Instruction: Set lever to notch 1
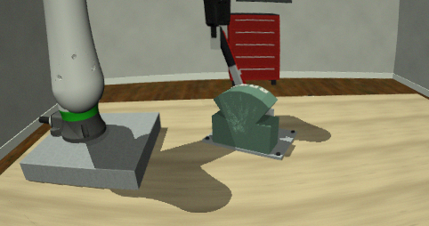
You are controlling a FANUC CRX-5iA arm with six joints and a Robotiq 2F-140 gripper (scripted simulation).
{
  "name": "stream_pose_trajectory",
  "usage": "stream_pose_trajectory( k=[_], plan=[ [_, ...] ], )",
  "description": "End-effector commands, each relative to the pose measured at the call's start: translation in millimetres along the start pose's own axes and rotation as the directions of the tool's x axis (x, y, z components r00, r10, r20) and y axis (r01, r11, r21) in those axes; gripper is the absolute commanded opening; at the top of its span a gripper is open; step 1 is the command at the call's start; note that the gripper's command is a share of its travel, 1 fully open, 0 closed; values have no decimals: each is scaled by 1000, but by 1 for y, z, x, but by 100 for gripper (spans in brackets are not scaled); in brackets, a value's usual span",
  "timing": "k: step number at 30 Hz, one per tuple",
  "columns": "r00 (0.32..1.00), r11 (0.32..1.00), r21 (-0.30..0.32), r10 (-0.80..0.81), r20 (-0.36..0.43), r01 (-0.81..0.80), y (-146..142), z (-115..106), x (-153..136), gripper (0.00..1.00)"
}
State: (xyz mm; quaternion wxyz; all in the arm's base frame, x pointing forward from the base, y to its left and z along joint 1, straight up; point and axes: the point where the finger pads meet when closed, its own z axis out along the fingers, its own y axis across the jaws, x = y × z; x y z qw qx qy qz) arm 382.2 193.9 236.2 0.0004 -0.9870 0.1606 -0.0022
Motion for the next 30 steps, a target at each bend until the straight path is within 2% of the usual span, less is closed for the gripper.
stream_pose_trajectory(
  k=[1, 6, 7, 30],
  plan=[
    [1000, 1000, 0, 0, 0, 0, 0, 0, 0, 0],
    [1000, 1000, 0, 0, 0, 0, 0, 0, 0, 0],
    [1000, 1000, 0, 0, 0, 0, 0, 0, 0, 57],
    [1000, 1000, 0, 0, 0, 0, 0, 0, 0, 57]
  ],
)
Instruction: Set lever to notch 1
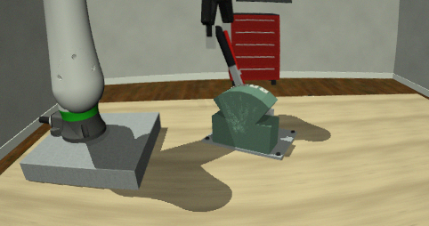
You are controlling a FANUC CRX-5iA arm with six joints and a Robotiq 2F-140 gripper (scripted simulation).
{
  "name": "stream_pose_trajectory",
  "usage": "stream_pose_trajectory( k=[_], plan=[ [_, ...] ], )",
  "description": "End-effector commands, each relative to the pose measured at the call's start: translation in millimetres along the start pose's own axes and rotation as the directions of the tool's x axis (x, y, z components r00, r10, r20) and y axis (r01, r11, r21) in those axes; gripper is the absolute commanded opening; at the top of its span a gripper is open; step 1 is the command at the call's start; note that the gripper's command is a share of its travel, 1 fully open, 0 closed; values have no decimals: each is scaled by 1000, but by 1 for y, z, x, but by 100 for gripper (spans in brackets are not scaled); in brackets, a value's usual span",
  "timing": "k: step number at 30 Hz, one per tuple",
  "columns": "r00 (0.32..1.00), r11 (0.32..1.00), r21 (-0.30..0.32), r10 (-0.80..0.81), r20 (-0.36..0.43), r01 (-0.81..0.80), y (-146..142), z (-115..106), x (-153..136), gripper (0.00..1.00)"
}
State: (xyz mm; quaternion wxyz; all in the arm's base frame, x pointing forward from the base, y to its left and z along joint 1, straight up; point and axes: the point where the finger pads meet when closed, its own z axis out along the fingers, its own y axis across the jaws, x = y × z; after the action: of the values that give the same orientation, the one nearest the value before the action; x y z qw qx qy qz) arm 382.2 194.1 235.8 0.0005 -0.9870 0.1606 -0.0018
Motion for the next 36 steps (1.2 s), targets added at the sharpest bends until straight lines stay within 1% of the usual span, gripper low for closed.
stream_pose_trajectory(
  k=[1, 36],
  plan=[
    [1000, 1000, 0, 0, 0, 0, 0, 0, 0, 57],
    [1000, 1000, 0, 0, 0, 0, 0, 0, 0, 57]
  ],
)
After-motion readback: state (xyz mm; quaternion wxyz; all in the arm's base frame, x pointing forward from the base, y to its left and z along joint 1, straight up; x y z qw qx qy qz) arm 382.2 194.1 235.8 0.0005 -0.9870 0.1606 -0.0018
